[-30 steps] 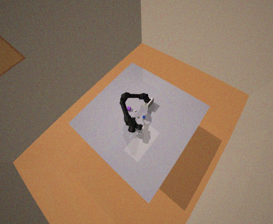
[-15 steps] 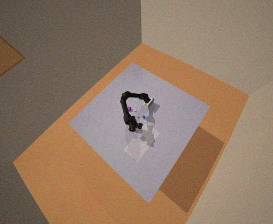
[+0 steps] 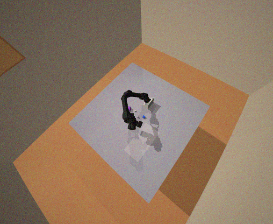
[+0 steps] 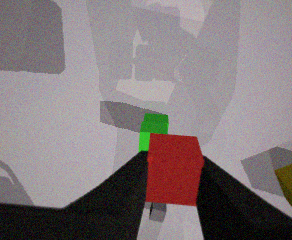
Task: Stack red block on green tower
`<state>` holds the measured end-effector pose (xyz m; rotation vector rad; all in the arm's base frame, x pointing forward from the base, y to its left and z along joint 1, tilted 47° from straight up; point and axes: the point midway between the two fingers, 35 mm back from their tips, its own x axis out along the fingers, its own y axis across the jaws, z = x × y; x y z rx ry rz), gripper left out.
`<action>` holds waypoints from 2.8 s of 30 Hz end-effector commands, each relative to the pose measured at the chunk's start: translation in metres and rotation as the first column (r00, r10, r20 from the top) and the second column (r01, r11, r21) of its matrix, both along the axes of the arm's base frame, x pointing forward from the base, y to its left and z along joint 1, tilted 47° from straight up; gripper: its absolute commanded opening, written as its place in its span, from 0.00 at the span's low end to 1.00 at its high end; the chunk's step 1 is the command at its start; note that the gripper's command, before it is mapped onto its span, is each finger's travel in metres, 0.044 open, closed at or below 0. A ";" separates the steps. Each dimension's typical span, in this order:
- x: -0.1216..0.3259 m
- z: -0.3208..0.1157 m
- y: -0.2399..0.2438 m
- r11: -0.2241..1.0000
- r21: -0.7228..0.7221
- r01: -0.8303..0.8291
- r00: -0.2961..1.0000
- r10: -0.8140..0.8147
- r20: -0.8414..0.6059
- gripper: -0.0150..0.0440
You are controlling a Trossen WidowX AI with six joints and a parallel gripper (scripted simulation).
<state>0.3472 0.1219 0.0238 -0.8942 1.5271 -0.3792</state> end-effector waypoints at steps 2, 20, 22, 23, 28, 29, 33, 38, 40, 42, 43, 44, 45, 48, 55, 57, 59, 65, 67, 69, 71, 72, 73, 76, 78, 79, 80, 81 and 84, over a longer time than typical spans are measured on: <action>0.000 0.001 0.001 1.000 0.001 0.005 1.000 -0.005 0.000 0.25; -0.034 -0.001 -0.001 1.000 0.003 0.011 1.000 -0.011 -0.002 0.25; -0.033 -0.007 -0.007 1.000 0.003 0.011 1.000 -0.011 -0.002 0.25; -0.033 -0.010 -0.010 1.000 0.003 0.011 1.000 -0.011 -0.002 0.25; -0.032 -0.025 -0.026 1.000 0.002 0.011 1.000 -0.011 -0.001 0.25; -0.030 -0.027 -0.029 1.000 0.001 0.011 1.000 -0.011 -0.001 0.25; -0.029 -0.030 -0.033 1.000 0.001 0.011 1.000 -0.011 -0.001 0.25; -0.028 -0.041 -0.046 1.000 0.001 0.011 1.000 -0.011 -0.001 0.25; -0.027 -0.047 -0.051 1.000 0.000 0.011 1.000 -0.011 -0.001 0.25; -0.027 -0.049 -0.053 1.000 0.000 0.011 1.000 -0.011 -0.001 0.25; -0.027 -0.048 -0.053 1.000 0.000 0.011 1.000 -0.011 -0.001 0.25; -0.027 -0.048 -0.053 1.000 0.000 0.011 1.000 -0.011 -0.001 0.25; -0.027 -0.048 -0.053 1.000 0.000 0.011 1.000 -0.011 -0.001 0.25; -0.027 -0.048 -0.053 1.000 0.000 0.011 1.000 -0.011 -0.001 0.25; -0.027 -0.049 -0.053 1.000 0.000 0.011 1.000 -0.011 -0.001 0.25; -0.027 -0.049 -0.054 1.000 0.000 0.011 1.000 -0.011 -0.001 0.25; -0.027 -0.049 -0.054 1.000 0.000 0.011 1.000 -0.011 -0.001 0.25; -0.027 -0.049 -0.054 1.000 0.000 0.011 1.000 -0.011 -0.001 0.25; -0.027 -0.049 -0.054 1.000 0.000 0.011 1.000 -0.011 -0.001 0.25; -0.027 -0.049 -0.054 1.000 0.000 0.011 1.000 -0.011 -0.001 0.25; -0.027 -0.049 -0.054 1.000 0.000 0.011 1.000 -0.011 -0.001 0.25; -0.027 -0.049 -0.053 1.000 0.000 0.011 1.000 -0.011 -0.001 0.25; -0.027 -0.048 -0.052 1.000 0.000 0.011 1.000 -0.011 -0.001 0.25; -0.027 -0.049 -0.053 1.000 0.004 0.017 1.000 -0.017 0.002 0.39; -0.027 -0.049 -0.053 1.000 0.004 0.017 1.000 -0.017 0.002 0.48; -0.027 -0.049 -0.053 1.000 0.004 0.017 1.000 -0.017 0.002 0.52; -0.027 -0.049 -0.053 1.000 0.004 0.017 1.000 -0.017 0.002 0.57; -0.027 -0.049 -0.053 1.000 0.004 0.017 1.000 -0.017 0.002 0.61; -0.027 -0.049 -0.053 1.000 0.004 0.017 1.000 -0.017 0.002 0.74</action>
